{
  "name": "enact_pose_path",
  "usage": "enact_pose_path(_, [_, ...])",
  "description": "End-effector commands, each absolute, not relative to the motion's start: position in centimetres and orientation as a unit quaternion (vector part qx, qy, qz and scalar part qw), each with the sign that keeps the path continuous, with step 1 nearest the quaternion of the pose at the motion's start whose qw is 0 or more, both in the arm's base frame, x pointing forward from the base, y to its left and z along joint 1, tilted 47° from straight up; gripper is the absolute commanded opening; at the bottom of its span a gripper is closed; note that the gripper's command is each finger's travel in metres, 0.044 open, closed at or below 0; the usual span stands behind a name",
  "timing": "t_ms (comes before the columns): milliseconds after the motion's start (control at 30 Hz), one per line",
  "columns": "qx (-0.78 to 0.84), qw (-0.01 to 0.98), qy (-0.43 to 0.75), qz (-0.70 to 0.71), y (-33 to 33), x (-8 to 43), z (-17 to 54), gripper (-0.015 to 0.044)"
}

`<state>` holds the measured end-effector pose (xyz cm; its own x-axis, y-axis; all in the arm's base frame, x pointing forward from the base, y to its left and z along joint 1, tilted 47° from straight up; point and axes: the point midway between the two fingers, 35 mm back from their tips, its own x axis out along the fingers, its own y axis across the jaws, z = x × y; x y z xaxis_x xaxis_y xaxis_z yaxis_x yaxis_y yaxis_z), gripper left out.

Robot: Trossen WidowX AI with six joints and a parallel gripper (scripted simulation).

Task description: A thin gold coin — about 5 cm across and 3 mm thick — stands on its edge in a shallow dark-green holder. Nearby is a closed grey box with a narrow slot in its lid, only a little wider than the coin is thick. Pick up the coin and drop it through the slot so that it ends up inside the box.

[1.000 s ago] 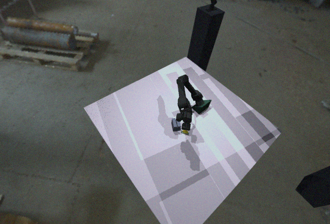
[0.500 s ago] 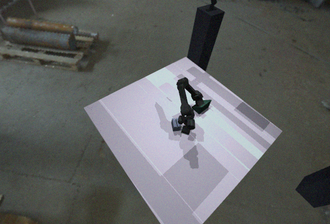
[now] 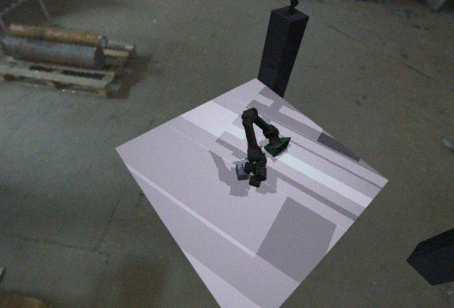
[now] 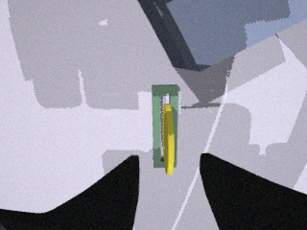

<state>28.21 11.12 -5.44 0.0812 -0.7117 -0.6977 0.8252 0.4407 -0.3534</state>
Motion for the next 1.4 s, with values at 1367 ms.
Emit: enact_pose_path(1367, [0.062,0.734,0.427,-0.524,7.8,28.5,-8.5,0.0])
